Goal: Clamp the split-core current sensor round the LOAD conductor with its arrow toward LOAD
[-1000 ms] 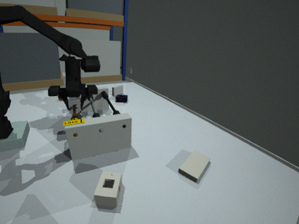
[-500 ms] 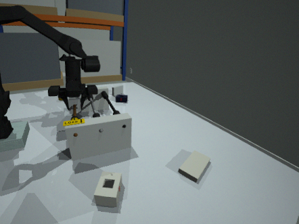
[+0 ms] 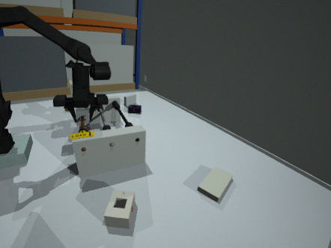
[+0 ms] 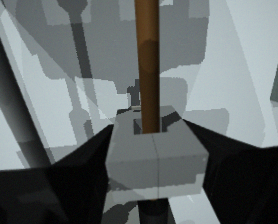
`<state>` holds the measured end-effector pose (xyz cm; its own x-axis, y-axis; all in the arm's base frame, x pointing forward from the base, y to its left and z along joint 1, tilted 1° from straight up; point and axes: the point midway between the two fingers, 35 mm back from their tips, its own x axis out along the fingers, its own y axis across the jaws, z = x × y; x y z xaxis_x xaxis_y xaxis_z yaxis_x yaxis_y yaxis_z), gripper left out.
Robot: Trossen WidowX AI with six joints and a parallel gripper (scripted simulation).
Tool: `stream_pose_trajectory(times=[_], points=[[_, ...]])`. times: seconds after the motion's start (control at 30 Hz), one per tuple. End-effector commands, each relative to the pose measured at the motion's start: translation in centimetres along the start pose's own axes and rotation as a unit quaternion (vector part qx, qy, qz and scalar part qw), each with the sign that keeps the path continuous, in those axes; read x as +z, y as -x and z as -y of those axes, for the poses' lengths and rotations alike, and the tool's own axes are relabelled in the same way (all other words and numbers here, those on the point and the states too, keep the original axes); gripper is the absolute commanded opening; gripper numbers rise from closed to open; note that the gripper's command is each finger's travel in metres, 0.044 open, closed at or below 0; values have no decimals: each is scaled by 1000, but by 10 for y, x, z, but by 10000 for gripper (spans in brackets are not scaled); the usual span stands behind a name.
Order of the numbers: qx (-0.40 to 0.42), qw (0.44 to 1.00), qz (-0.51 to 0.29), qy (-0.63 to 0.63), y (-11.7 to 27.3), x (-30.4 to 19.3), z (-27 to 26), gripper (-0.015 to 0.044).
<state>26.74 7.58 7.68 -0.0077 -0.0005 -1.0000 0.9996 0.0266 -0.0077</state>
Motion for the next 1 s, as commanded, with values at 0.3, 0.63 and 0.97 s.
stream_pose_trajectory(times=[0.3, 0.63, 0.97], points=[[0, 1000, 0, 0, 0, 0, 0, 250], [0, 1000, 0, 0, 0, 0, 0, 408], [1, 1000, 0, 0, 3, 0, 0, 440]])
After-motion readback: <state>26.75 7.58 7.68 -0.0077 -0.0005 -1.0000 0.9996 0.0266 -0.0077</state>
